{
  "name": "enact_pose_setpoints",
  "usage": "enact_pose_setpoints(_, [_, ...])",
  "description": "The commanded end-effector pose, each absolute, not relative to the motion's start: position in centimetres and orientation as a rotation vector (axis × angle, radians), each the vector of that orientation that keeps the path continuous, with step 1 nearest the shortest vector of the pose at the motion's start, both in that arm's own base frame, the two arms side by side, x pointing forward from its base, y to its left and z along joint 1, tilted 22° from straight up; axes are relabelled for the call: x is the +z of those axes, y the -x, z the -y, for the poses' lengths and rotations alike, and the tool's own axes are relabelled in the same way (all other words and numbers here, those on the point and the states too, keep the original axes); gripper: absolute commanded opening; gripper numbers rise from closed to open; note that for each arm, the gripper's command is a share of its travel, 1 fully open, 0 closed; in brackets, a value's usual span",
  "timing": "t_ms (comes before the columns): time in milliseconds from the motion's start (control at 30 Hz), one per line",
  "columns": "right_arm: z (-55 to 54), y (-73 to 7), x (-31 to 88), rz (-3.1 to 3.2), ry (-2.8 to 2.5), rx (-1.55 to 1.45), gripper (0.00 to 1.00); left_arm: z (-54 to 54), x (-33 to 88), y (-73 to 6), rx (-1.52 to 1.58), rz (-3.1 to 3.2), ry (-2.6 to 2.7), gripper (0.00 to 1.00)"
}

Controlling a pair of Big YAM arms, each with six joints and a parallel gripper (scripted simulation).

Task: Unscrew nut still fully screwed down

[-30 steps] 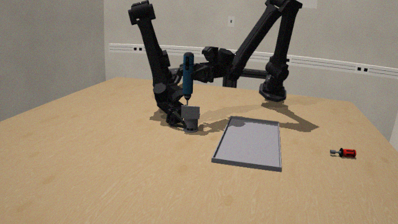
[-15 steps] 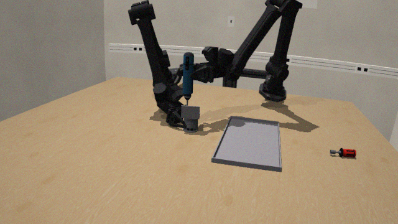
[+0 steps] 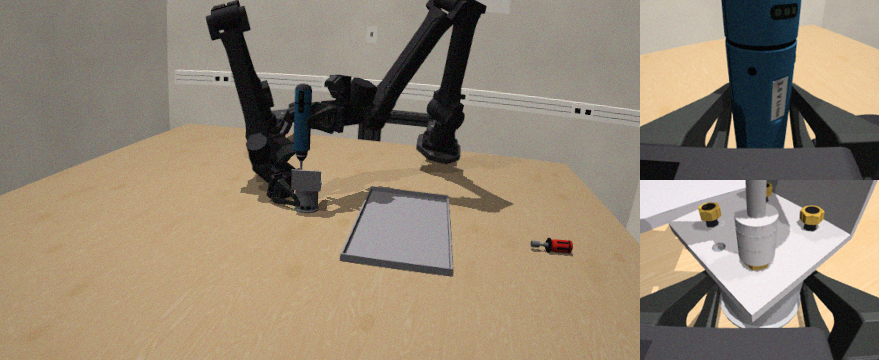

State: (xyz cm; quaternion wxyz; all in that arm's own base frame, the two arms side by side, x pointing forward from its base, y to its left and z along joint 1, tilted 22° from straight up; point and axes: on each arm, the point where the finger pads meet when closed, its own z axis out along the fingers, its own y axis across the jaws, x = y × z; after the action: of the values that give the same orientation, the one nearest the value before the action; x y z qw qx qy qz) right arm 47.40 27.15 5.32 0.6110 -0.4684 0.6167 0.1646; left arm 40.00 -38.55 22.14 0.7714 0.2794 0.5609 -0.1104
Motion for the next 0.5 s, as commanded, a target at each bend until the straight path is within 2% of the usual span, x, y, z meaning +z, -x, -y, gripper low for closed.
enact_pose_setpoints(0, [-27.4,-47.7,5.9,-1.409,1.076,0.377,0.59,38.2,21.7,-40.7,-0.241,-1.22,-0.592,0.42])
enact_pose_setpoints(467, [-27.4,-47.7,5.9,-1.409,1.076,0.377,0.59,38.8,22.8,-40.3,-0.247,-1.2,-0.593,0.42])
